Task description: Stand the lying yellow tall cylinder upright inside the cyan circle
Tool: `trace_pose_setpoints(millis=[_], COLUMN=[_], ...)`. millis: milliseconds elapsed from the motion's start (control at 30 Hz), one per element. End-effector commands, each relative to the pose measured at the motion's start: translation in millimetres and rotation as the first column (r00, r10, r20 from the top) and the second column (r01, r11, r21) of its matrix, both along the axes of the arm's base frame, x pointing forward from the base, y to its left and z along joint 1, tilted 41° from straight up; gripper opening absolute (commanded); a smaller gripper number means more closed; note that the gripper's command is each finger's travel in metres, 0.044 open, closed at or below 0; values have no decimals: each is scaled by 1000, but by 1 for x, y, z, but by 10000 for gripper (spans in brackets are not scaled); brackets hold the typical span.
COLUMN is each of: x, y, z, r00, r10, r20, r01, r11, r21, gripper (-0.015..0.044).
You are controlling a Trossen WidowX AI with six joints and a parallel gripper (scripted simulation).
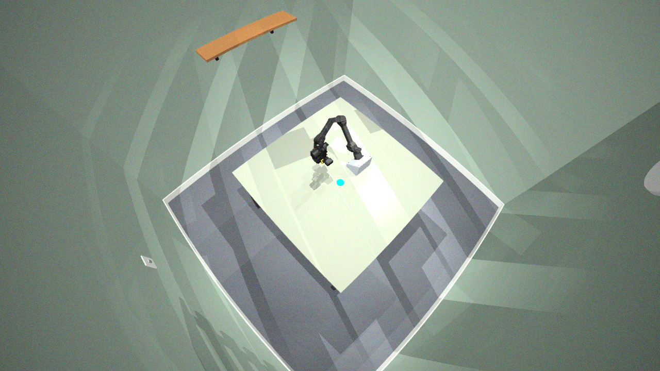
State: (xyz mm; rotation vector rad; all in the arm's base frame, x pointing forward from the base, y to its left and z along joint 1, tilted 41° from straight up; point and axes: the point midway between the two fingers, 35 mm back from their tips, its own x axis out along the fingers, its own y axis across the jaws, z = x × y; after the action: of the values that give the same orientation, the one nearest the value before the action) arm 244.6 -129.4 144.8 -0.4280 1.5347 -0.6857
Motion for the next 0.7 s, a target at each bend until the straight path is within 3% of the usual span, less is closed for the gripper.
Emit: trace_pose_setpoints(millis=[0,300,667], x=[1,-1,11], y=[8,23,46], z=[10,29,12], r00=[1000,1000,986], r10=[0,0,138], r20=[8,6,-98], r01=[0,0,-135], r11=[1000,1000,990], r21=[0,-5,34], gripper=[105,105,105])
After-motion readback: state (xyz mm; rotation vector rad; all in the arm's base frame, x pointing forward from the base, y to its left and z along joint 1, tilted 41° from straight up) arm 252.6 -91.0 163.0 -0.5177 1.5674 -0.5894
